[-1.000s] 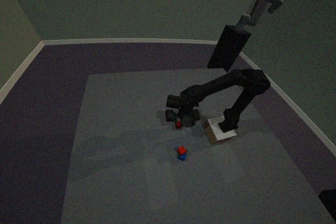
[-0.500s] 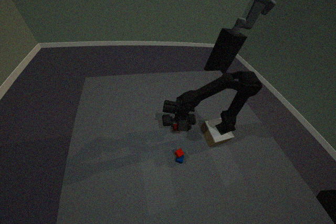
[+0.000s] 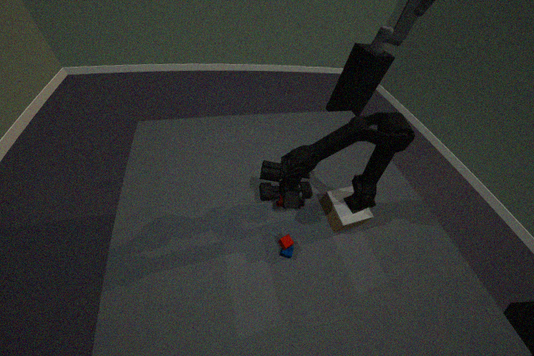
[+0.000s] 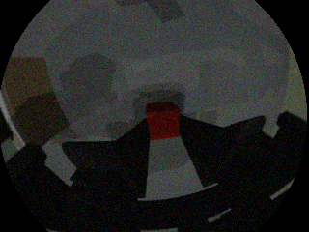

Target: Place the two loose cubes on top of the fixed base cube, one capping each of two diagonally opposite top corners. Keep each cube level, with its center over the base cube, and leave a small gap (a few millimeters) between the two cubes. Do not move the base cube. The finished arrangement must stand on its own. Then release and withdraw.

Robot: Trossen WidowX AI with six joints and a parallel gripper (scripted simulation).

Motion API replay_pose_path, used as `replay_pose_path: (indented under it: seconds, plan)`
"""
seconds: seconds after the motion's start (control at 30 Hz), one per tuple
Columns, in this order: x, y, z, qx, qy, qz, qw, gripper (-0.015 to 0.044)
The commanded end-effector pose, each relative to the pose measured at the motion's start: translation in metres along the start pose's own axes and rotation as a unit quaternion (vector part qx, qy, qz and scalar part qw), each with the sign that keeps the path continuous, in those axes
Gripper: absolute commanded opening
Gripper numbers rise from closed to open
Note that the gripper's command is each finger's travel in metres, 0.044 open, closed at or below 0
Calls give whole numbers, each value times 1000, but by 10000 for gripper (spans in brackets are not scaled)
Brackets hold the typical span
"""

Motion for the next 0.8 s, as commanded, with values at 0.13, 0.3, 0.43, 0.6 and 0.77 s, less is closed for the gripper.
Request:
replay_pose_path:
  seconds: [0.13, 0.3, 0.43, 0.6, 0.77]
  plan:
    - [0, 1, 0, 4, -11, -3, 1000, 105]
    - [-2, 14, 0, 5, -14, -3, 1000, 105]
    - [-4, 25, 0, 5, -12, -3, 1000, 105]
    - [-5, 40, 0, 4, -10, -3, 1000, 105]
    - [-6, 54, 0, 3, -8, -3, 1000, 105]
Point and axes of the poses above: the point midway between the two fingers, 35 mm back from their tips, its own y axis back along the fingers, its own x axis across the jaws, z = x × y, the point moved 9 cm from there along y, back along the fingers, and after that the axes turned 15 degrees about -y, right-handed, at the moved point
